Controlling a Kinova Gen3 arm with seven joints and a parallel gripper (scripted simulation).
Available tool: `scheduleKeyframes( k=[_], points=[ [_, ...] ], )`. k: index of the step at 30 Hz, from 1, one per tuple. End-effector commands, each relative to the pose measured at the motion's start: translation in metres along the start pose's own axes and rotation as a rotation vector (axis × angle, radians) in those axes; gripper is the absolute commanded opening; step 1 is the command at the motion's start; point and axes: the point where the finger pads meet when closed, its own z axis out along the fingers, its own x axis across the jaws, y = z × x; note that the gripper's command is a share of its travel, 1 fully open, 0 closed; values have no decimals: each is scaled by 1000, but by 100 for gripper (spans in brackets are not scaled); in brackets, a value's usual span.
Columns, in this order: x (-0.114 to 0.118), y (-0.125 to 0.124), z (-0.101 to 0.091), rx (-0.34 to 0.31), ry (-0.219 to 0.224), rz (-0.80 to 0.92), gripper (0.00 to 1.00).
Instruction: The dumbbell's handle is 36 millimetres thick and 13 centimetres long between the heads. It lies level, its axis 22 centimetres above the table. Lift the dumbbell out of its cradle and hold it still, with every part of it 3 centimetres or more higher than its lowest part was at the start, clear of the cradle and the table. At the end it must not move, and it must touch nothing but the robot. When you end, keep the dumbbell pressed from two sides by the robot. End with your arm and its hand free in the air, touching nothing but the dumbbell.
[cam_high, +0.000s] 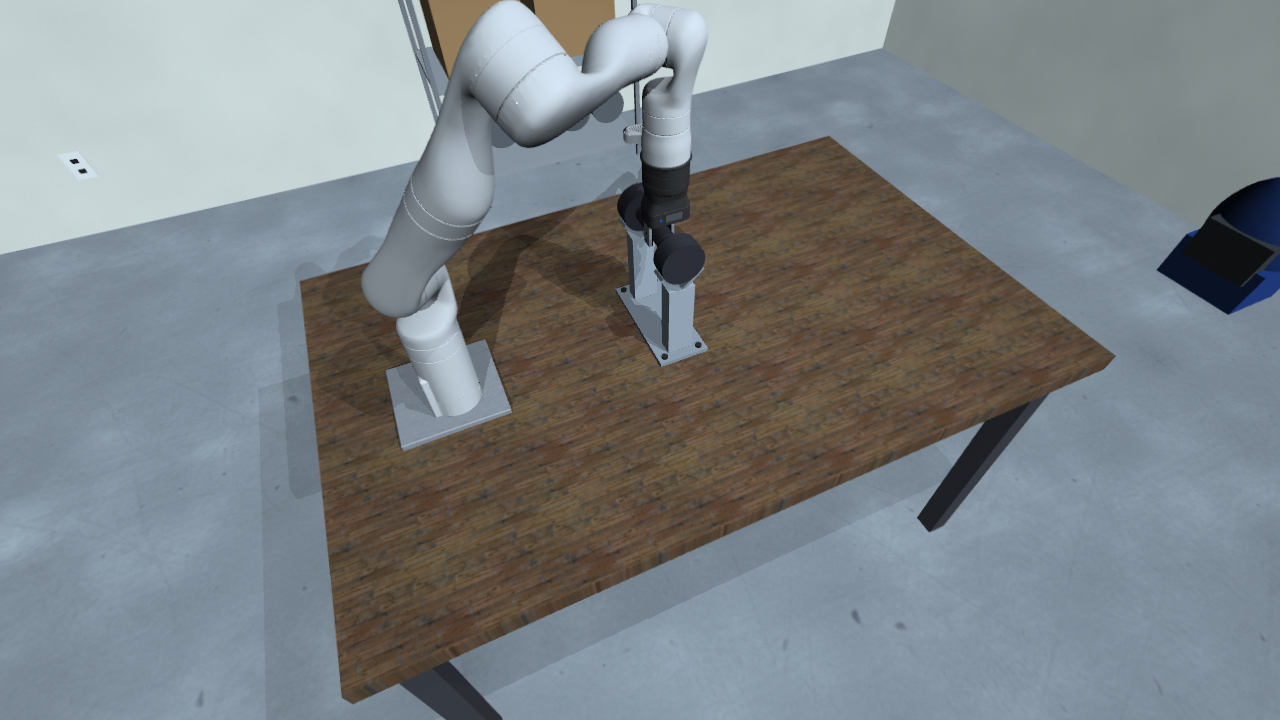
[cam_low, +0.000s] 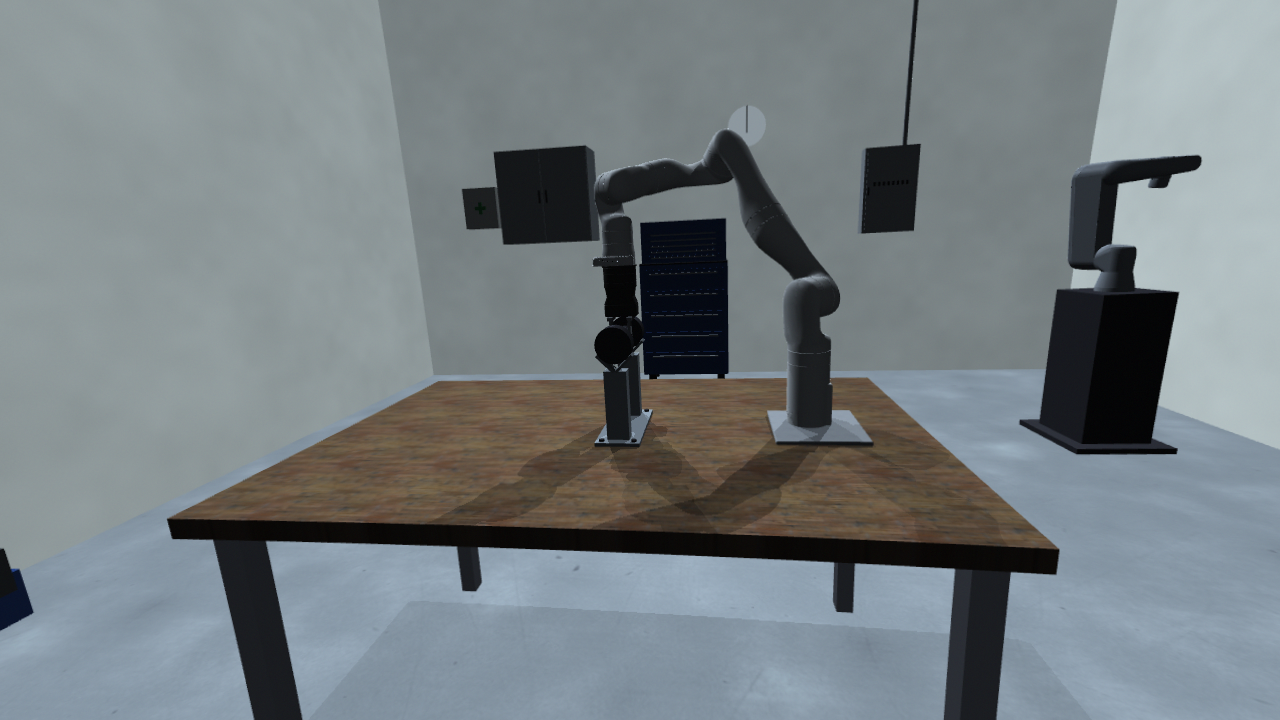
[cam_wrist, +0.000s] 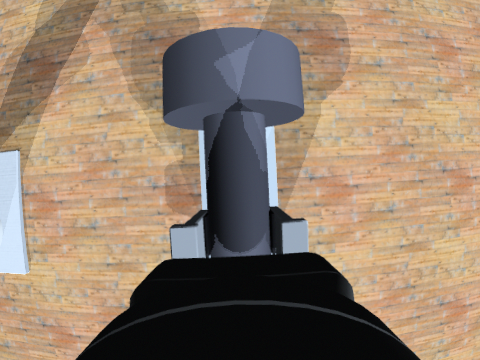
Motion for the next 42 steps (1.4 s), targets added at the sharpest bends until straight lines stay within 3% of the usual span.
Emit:
scheduleKeyframes(
  k=[1, 19, 42],
  points=[
    [0, 0, -2, -1, 2, 0, 0],
    [-1, -1, -23, 0, 2, -1, 0],
    [0, 0, -75, -1, 2, 0, 0]
  ],
)
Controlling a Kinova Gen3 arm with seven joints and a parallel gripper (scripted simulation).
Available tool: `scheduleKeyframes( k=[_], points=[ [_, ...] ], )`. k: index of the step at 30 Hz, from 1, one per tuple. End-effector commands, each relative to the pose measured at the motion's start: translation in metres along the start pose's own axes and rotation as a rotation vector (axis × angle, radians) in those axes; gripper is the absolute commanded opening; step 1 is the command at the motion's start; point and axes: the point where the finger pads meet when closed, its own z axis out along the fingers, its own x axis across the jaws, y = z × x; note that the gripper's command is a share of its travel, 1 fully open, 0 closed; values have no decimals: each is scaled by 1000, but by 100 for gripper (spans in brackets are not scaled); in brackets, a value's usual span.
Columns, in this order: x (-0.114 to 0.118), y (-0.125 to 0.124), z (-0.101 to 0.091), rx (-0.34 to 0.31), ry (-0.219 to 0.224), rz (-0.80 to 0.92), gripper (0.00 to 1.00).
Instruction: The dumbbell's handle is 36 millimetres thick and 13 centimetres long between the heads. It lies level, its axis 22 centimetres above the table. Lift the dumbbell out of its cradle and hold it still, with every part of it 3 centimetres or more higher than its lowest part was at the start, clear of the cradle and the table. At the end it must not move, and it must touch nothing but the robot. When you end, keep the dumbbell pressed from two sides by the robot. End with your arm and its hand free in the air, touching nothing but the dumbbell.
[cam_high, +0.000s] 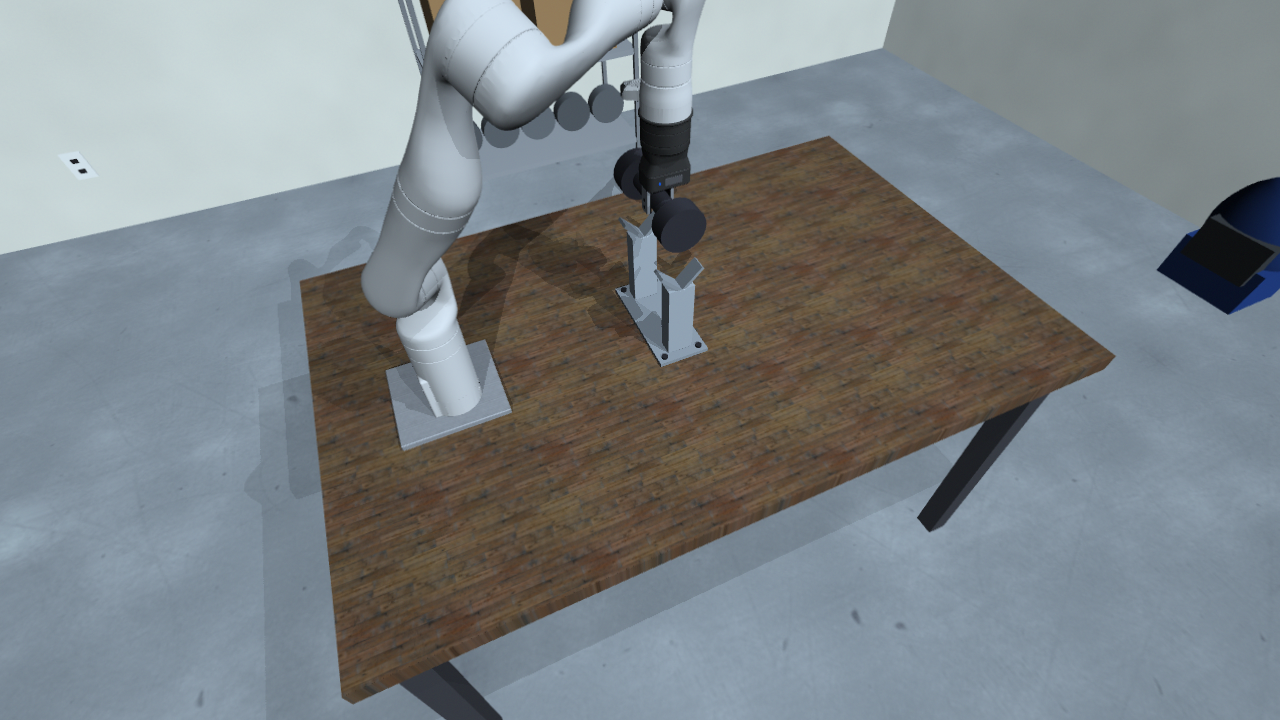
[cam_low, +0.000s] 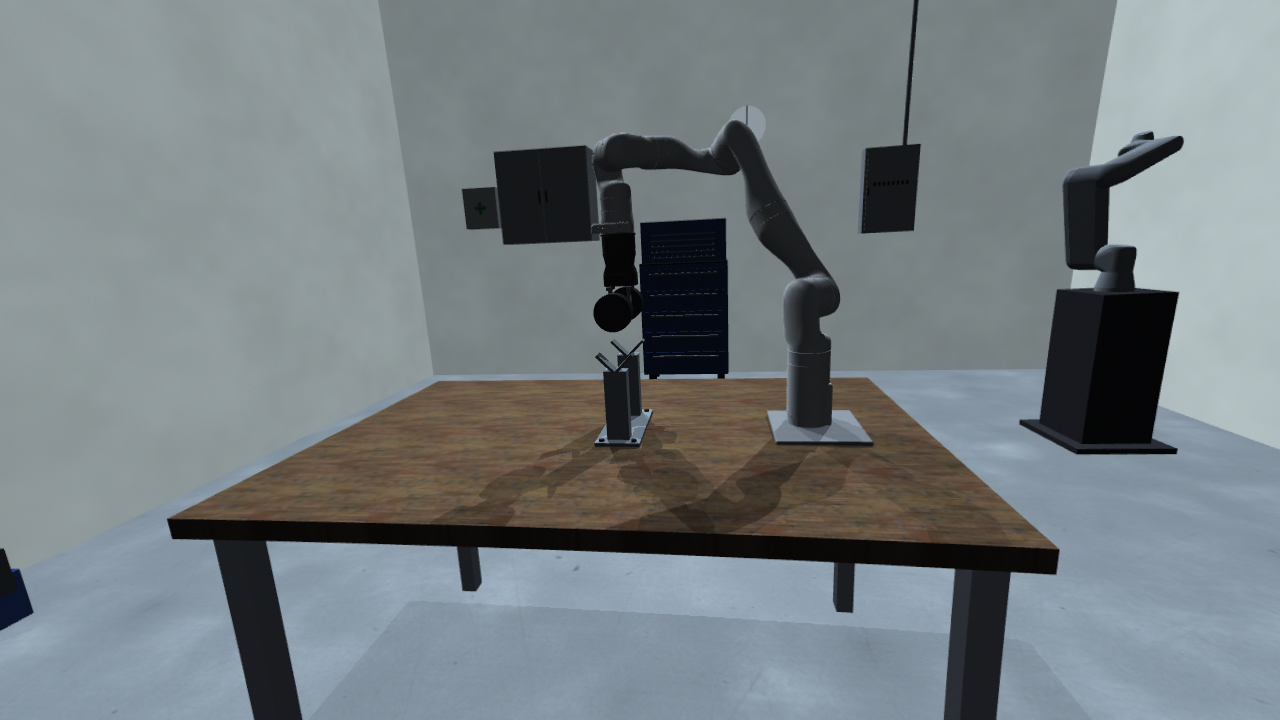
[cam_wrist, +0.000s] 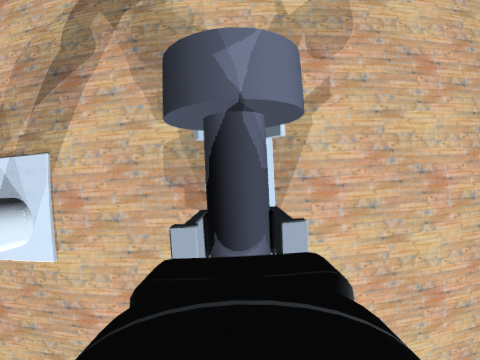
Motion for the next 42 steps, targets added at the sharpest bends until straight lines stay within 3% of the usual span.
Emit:
scheduleKeyframes(
  k=[1, 20, 42],
  points=[
    [2, 0, -9, -1, 9, 3, 0],
    [0, -1, -37, 1, 9, 1, 0],
    [0, -1, -40, 1, 9, 1, 0]
  ],
)
